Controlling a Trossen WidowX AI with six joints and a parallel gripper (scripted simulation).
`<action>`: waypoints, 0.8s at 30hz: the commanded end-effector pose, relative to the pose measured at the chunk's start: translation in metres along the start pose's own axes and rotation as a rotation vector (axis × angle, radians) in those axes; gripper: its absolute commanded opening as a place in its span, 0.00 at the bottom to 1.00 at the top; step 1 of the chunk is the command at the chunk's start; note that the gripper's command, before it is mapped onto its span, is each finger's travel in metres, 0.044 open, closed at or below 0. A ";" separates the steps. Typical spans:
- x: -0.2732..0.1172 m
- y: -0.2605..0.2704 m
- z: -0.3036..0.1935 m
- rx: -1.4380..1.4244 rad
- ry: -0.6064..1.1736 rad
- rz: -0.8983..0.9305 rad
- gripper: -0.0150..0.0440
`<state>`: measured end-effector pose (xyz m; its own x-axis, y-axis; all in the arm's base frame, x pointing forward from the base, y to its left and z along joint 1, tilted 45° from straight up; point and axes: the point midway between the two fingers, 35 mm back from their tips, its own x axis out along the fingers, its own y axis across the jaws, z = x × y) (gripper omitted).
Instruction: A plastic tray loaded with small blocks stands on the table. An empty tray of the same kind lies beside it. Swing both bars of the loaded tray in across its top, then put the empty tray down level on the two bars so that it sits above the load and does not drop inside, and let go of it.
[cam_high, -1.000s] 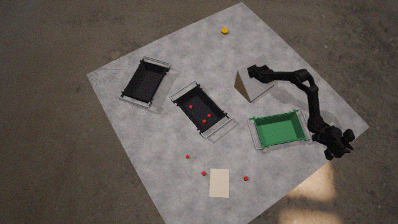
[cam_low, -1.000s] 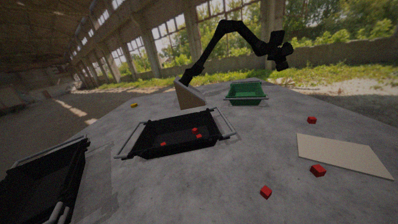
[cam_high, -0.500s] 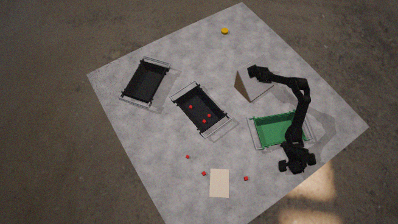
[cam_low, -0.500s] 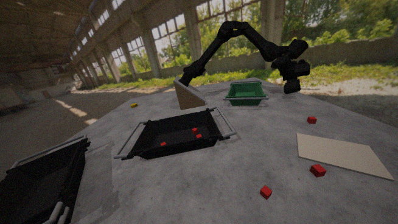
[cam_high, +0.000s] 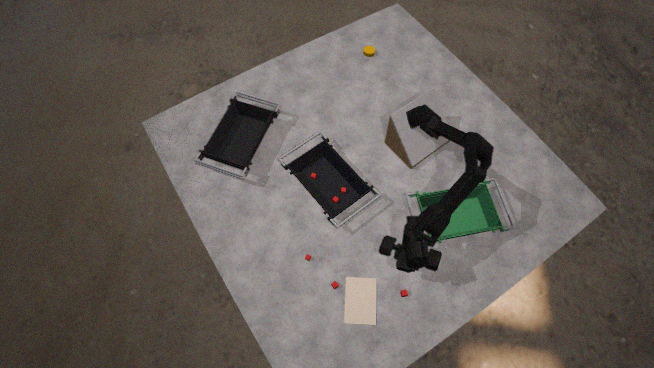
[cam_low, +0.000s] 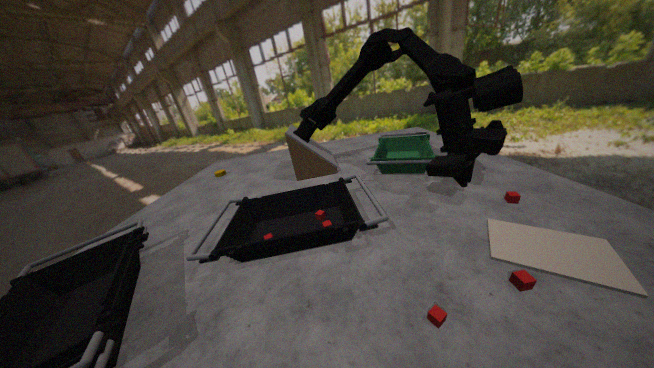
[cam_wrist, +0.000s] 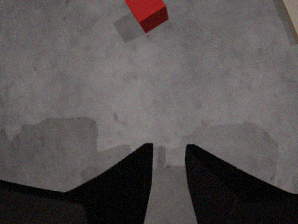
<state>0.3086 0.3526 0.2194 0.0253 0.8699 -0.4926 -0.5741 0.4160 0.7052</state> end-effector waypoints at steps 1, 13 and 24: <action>-0.022 -0.061 -0.010 0.102 0.052 -0.093 0.40; -0.112 -0.186 -0.069 0.455 0.167 -0.229 0.40; -0.114 -0.200 -0.081 0.495 0.182 -0.223 0.40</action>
<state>0.3566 0.1417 0.1007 -0.0518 0.7041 -0.7082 -0.1201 0.6996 0.7044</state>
